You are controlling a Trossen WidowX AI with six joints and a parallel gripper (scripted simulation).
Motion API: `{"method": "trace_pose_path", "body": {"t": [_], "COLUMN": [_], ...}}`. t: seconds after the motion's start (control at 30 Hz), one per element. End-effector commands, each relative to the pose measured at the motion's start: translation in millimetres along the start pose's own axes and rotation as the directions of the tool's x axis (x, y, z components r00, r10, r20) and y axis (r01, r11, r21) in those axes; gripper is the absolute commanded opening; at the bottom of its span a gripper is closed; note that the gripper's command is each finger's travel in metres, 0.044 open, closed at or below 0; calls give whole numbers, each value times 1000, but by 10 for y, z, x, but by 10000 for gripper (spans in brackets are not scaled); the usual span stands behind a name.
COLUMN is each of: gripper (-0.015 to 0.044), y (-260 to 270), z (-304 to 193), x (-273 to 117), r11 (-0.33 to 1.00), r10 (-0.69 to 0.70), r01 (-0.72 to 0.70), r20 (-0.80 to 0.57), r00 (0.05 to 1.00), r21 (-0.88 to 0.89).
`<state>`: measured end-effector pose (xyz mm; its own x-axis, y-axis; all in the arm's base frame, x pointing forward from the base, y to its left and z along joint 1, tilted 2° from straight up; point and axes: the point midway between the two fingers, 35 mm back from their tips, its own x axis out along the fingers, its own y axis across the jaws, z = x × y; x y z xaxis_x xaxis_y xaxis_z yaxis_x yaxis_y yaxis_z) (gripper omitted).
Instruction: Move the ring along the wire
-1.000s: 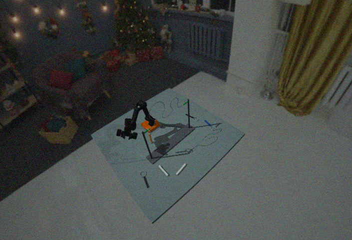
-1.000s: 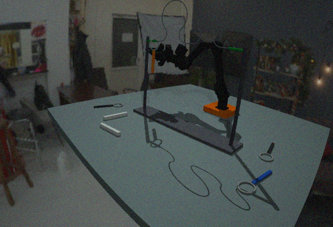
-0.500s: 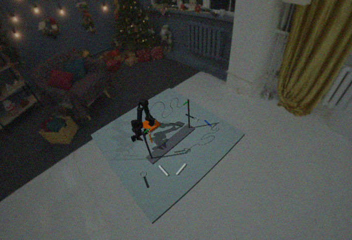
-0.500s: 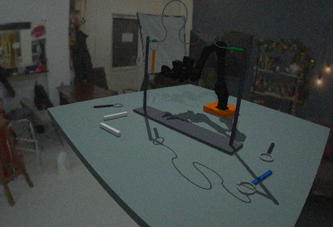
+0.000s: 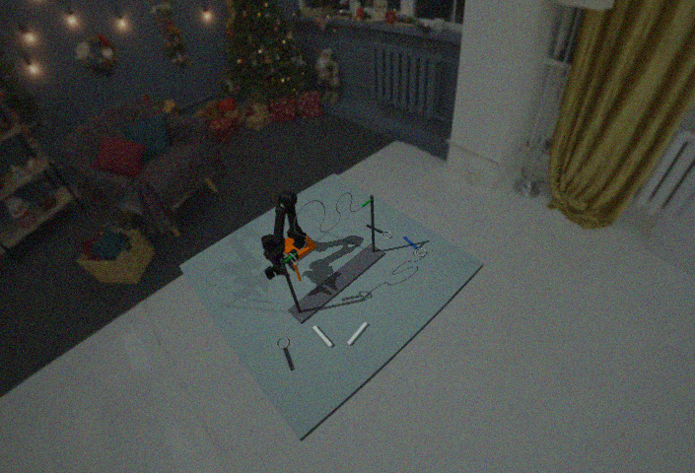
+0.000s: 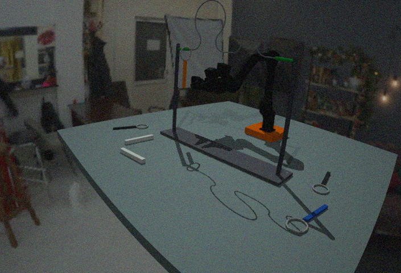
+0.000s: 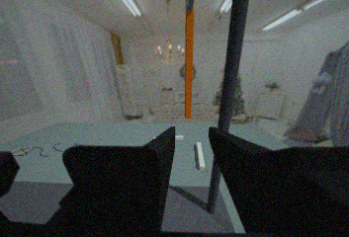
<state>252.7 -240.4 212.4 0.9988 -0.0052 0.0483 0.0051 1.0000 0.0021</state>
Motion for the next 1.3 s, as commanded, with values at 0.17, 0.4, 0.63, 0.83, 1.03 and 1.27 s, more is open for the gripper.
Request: {"method": "trace_pose_path", "body": {"t": [0.17, 0.4, 0.63, 0.83, 1.03, 1.27], "gripper": [160, 160, 160, 160, 160, 160], "y": [15, 1, -11, -18, -22, -22], "z": [181, 189, 196, 201, 205, 208], "x": [131, 226, 333, 427, 521, 634], "r11": [1000, 1000, 1000, 1000, 1000, 1000], "r10": [-2, -2, -2, -2, -2, -2], "r01": [2, 2, 2, 2, 2, 2], "r20": [5, 6, 8, 9, 10, 11], "r00": [1000, 1000, 1000, 1000, 1000, 1000], "r21": [-13, -13, -13, -13, -13, -13]}}
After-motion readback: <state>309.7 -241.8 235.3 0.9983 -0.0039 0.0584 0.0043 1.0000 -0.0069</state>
